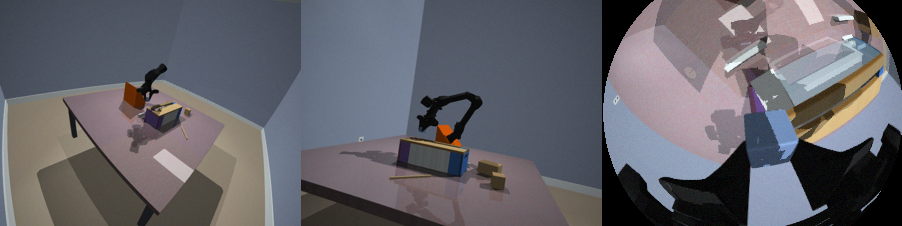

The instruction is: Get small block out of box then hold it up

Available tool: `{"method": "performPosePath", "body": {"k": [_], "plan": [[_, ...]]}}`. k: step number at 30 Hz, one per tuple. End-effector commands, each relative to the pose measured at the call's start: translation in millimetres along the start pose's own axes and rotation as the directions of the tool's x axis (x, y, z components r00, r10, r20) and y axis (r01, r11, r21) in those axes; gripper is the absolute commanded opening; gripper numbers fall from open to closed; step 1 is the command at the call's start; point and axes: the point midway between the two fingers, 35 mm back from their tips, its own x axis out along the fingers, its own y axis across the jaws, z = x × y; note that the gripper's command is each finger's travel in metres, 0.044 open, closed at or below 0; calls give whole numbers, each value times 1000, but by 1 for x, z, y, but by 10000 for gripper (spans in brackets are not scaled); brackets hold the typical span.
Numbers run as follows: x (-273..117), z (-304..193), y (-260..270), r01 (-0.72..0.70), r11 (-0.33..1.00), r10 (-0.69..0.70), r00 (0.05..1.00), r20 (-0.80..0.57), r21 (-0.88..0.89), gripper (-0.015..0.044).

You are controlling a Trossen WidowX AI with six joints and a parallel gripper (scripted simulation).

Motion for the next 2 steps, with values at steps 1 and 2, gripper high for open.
{"method": "performPosePath", "body": {"k": [1,2], "plan": [[0,0,0,-2,1000,2,1000,0,0,0],[0,0,0,-2,1000,2,1000,0,0,0]]}}
